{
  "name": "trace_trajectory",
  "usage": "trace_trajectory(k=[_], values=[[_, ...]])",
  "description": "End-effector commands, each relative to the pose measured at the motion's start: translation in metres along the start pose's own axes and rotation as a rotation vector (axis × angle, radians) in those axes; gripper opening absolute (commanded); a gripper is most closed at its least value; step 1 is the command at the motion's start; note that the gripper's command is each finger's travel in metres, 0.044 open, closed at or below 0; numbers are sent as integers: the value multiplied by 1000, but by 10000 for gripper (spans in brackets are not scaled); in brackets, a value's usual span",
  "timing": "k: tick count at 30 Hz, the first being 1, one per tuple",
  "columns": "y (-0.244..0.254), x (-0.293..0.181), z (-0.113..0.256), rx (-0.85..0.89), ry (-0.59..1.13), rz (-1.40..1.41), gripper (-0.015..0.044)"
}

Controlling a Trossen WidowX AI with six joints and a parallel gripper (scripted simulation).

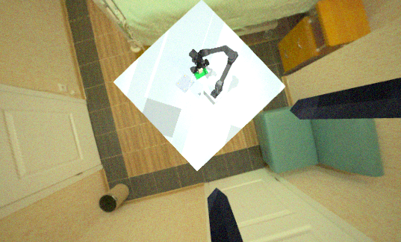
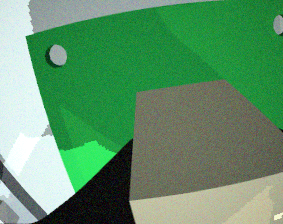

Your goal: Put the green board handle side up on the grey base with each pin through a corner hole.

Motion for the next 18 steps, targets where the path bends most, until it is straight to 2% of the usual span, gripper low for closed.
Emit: trace_trajectory(k=[1, 18], values=[[0, 4, 13, 4, -12, -6, 0], [1, 3, 57, 5, -12, -6, 0]])
Point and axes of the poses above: the point midway between the two fingers, 35 mm back from their tips, its own z axis back along the fingers, its own y axis across the jaws, x = y × z, the point moved 3 cm from there along z, back along the fingers, and after that the axes turned 7 degrees about z, right-handed, at the moved point
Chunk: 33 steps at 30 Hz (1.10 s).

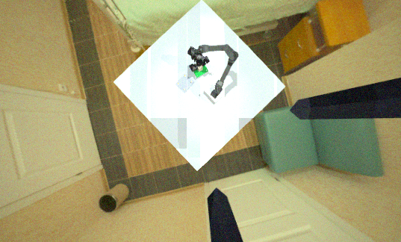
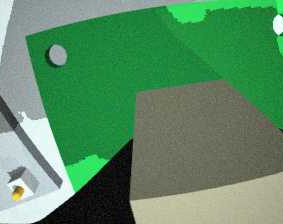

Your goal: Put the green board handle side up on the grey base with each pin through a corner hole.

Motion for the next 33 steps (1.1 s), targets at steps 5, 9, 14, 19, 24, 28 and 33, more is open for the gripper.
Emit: trace_trajectory(k=[5, 9, 14, 19, 24, 28, 33], values=[[-1, 0, 24, 5, -8, -7, 0], [-1, 0, 26, 4, -8, -6, 0], [9, 3, 27, 8, -9, 12, 0], [22, 6, 28, 12, -10, 34, 0], [34, 8, 29, 16, -11, 55, 0], [44, 10, 29, 18, -11, 72, 0], [56, 11, 30, 21, -11, 94, 0]])
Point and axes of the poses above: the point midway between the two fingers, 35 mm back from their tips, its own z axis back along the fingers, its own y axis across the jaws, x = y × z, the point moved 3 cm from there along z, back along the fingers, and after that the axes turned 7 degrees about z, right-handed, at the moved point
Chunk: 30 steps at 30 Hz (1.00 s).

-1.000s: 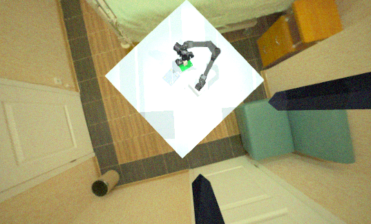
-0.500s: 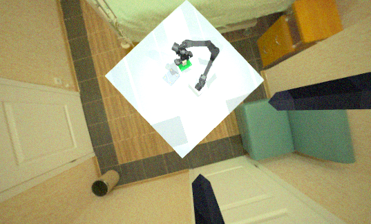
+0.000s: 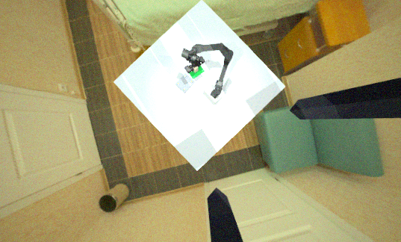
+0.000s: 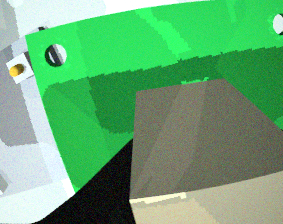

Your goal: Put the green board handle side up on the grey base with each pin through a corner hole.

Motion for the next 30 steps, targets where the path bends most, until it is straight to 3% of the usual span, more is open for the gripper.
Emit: trace_trajectory(k=[1, 30], values=[[11, 4, 3, 9, -9, 12, 0], [86, 7, 4, 17, -10, 131, 0]])
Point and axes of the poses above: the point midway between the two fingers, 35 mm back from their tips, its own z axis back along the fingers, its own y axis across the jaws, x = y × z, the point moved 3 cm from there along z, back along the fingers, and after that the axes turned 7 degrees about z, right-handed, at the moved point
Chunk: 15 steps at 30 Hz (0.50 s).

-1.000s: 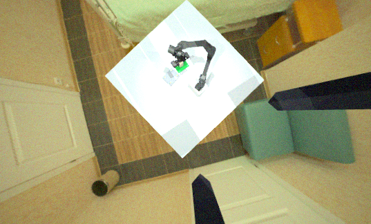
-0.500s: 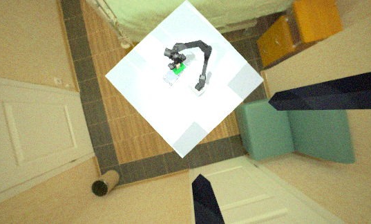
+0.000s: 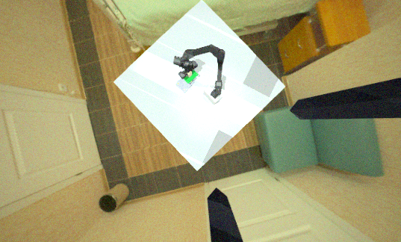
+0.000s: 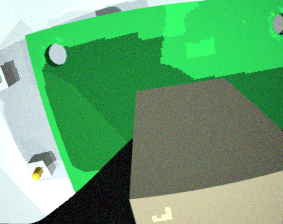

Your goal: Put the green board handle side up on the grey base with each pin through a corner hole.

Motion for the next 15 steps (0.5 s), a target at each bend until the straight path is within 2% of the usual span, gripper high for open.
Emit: trace_trajectory(k=[1, 15], values=[[13, 3, 3, 7, -10, 10, 0], [50, 4, 1, 0, -8, 69, 0]])
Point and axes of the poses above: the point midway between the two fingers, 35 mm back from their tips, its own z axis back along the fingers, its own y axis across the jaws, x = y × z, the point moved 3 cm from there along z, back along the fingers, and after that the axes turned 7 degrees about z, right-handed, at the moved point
